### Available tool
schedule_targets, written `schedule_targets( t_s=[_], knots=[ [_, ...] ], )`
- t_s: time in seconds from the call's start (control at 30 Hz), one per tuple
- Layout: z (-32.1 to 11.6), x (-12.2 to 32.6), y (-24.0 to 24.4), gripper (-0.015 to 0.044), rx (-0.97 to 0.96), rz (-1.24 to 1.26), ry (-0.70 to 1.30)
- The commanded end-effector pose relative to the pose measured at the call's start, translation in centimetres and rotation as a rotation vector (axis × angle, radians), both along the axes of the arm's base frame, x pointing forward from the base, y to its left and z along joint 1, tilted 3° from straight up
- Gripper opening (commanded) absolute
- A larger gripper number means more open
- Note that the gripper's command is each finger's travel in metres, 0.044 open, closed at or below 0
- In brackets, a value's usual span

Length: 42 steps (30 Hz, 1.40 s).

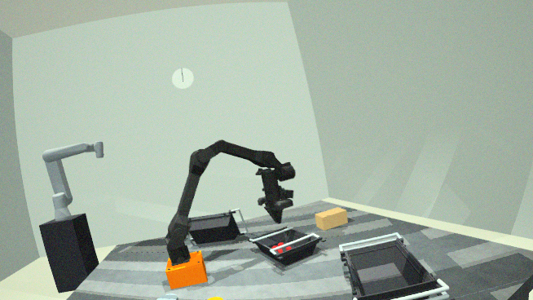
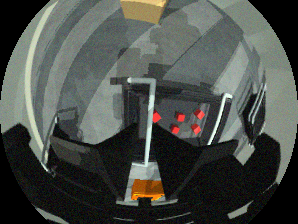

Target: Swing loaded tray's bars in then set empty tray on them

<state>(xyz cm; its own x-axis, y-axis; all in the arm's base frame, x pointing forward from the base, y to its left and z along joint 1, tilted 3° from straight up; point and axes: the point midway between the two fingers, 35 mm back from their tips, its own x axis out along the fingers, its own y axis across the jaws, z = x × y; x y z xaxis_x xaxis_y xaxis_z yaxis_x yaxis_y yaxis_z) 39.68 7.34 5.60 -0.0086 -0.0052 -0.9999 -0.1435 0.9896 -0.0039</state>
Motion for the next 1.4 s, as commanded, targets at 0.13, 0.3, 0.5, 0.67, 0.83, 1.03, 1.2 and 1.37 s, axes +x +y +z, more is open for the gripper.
schedule_targets(
  t_s=[0.13,0.3,0.5,0.67,0.83,1.03,1.2,1.37],
  knots=[
    [-0.3,0.0,0.0,0.0082,-0.001,-0.001,0.004],
    [-0.3,0.0,0.0,0.0082,-0.001,-0.001,0.004],
    [-0.3,0.0,0.0,0.0082,-0.001,-0.001,0.004],
    [-0.3,0.0,0.0,0.0030,-0.001,-0.001,0.004],
    [-0.3,0.0,0.0,0.0000,-0.001,-0.001,0.004],
    [-0.1,0.0,0.0,0.0000,-0.001,-0.001,0.004],
    [3.7,0.2,0.0,0.0000,-0.001,-0.001,0.003],
    [8.5,-0.2,0.0,0.0000,-0.001,0.000,0.003]
  ],
)
